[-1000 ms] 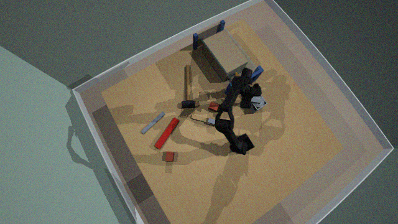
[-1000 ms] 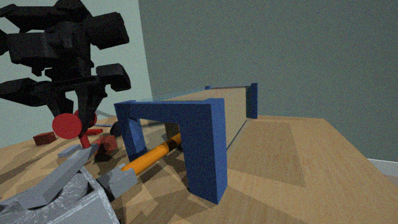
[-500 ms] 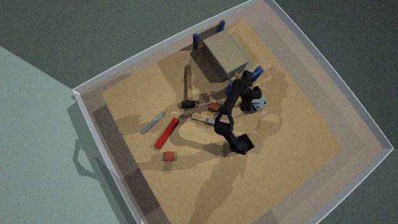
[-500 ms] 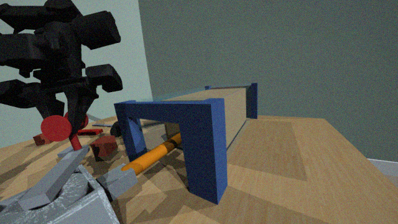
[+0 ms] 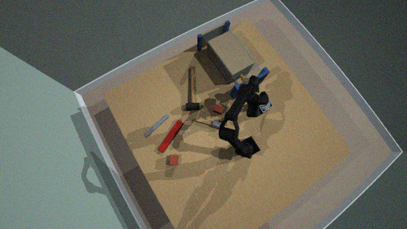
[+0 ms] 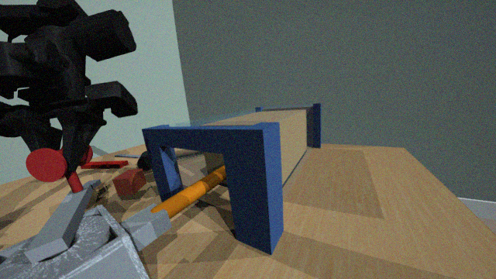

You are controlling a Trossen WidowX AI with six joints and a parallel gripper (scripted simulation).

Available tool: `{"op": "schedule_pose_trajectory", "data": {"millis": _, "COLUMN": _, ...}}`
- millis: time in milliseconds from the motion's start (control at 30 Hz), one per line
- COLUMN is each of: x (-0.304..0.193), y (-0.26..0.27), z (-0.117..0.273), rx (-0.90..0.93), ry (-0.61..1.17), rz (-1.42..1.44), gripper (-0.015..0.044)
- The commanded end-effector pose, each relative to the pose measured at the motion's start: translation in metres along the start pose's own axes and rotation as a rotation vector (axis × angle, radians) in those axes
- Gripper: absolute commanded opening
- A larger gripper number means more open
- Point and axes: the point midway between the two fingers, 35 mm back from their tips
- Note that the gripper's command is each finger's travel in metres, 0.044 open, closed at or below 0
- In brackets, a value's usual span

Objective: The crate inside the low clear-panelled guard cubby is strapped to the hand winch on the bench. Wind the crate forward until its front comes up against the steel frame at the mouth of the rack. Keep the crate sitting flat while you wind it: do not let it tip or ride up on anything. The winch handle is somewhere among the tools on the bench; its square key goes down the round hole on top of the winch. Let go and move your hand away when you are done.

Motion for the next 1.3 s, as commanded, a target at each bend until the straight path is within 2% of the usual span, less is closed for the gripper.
{"op": "schedule_pose_trajectory", "data": {"millis": 0, "x": 0.004, "y": -0.015, "z": -0.005, "rx": -0.038, "ry": -0.005, "rz": -0.007, "gripper": 0.0000}}
{"op": "schedule_pose_trajectory", "data": {"millis": 1267, "x": 0.032, "y": -0.050, "z": -0.018, "rx": -0.040, "ry": -0.007, "rz": -0.009, "gripper": 0.0000}}
Point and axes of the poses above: the point midway between the two fingers, 35 mm back from their tips, its own z axis back along the fingers, its own y axis across the jaws, x = y × z, and after that the axes turned 6 degrees about z, right-handed
